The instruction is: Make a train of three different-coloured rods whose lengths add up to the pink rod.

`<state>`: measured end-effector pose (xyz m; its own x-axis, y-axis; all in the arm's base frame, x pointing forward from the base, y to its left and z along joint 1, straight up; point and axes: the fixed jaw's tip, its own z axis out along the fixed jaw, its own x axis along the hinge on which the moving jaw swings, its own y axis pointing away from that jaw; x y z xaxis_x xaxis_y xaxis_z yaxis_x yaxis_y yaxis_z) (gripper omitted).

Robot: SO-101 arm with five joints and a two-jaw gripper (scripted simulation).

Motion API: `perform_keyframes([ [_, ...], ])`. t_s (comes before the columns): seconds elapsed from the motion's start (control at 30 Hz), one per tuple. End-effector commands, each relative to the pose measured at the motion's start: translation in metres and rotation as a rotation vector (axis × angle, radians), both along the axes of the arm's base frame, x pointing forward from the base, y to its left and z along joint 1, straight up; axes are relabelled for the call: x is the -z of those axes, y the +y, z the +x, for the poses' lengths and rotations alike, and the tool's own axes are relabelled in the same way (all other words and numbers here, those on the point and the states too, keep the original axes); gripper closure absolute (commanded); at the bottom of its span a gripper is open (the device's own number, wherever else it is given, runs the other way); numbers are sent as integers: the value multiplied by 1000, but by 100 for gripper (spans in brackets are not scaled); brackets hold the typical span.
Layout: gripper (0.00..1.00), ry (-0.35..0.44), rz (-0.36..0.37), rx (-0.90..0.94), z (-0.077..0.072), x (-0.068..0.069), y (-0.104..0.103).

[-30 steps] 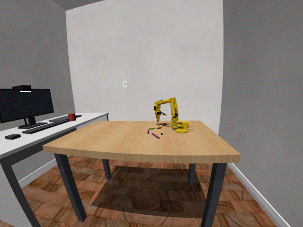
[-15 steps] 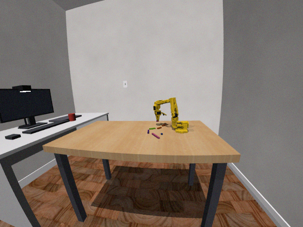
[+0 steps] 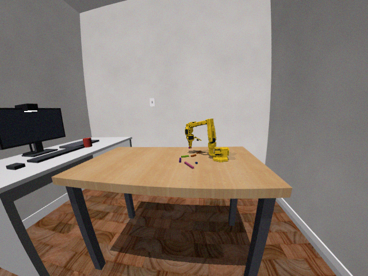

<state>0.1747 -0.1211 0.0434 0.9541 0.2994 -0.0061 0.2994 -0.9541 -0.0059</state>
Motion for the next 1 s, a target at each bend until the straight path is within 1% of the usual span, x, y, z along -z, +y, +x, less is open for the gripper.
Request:
perform_keyframes([
  [0.0,100,-77,-43,38,11,-15,4],
  [0.43,100,-86,-20,277,18,-14,47],
  [0.5,100,-86,-20,277,18,-14,47],
  [0.57,100,-86,-16,320,18,-14,55],
  [0.77,100,-87,-1,455,17,-13,79],
  [0.97,100,-85,13,593,12,-12,103],
])
